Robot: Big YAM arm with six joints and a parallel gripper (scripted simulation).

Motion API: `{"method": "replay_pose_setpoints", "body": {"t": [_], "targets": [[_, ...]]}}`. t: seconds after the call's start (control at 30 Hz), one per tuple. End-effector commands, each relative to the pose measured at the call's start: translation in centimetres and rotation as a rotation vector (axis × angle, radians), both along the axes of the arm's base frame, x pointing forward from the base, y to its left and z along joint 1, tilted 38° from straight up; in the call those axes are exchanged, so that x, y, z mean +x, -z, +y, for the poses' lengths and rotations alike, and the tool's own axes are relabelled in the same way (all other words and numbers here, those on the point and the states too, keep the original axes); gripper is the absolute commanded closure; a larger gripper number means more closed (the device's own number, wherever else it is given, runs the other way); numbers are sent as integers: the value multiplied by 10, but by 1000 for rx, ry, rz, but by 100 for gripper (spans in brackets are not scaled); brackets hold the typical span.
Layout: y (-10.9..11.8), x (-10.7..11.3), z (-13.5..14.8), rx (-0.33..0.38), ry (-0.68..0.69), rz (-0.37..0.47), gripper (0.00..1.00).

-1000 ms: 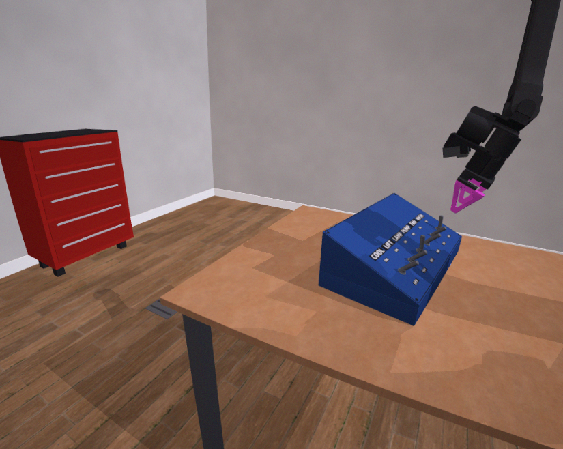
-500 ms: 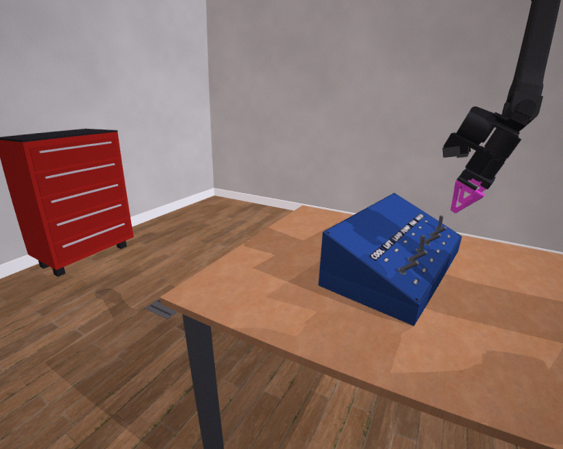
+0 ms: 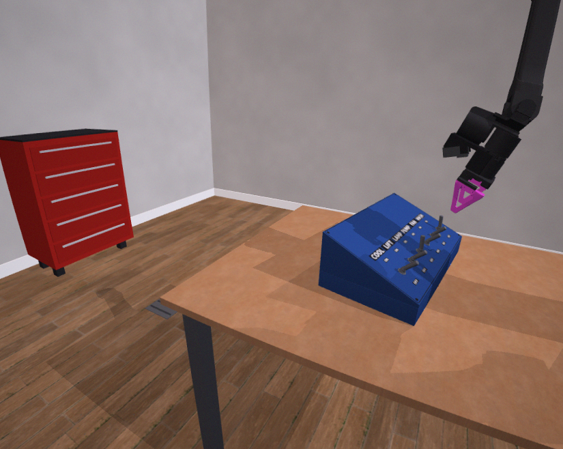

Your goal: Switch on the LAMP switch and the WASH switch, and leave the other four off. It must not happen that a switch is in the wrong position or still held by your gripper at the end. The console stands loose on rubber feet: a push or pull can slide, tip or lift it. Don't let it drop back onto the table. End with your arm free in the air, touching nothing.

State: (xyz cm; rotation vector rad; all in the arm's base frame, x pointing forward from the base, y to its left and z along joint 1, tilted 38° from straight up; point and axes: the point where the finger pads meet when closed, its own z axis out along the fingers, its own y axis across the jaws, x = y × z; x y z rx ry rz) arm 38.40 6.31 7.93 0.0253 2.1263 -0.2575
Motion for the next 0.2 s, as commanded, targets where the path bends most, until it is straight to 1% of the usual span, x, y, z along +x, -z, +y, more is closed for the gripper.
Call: {"method": "replay_pose_setpoints", "body": {"t": [0.0,0.17], "targets": [[-3,-2,3,11,-2,-6,0],[-3,-2,3,11,-2,-6,0]]}}
